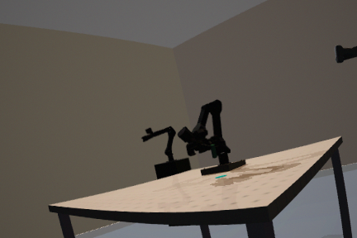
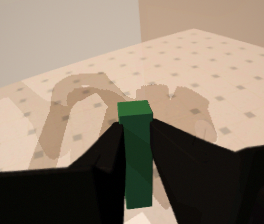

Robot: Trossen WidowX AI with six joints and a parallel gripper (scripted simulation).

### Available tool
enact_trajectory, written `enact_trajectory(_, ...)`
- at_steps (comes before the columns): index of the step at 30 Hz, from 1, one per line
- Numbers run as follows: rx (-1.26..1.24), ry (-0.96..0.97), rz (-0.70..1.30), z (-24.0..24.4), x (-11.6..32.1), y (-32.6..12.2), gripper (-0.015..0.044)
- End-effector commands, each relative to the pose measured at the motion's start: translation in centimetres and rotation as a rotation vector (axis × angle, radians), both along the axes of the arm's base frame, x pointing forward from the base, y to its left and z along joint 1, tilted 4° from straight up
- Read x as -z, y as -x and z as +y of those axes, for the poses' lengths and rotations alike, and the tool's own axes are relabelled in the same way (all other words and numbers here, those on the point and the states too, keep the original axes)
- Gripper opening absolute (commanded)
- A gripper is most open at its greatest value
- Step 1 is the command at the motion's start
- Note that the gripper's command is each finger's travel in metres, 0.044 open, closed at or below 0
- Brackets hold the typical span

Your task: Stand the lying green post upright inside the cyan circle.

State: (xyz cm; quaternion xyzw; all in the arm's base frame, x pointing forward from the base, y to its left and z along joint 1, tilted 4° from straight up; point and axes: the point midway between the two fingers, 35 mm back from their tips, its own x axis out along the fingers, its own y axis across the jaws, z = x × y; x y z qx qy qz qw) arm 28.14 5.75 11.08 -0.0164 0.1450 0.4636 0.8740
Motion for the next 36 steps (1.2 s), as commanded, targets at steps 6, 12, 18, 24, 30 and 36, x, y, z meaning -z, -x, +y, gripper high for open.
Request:
enact_trajectory(6,-0.008,-0.031,-0.041,-0.2,-0.2,0.9,0.0023)
enact_trajectory(12,-0.016,-0.047,-0.071,-0.3,-0.3,1.4,0.0023)
enact_trajectory(18,-0.024,-0.062,-0.101,-0.4,-0.5,2.0,0.0023)
enact_trajectory(24,-0.033,-0.075,-0.131,-0.4,-0.6,2.6,0.0023)
enact_trajectory(30,-0.035,-0.077,-0.134,-0.4,-0.6,2.6,0.0023)
enact_trajectory(36,-0.035,-0.077,-0.134,-0.4,-0.6,2.6,0.0023)
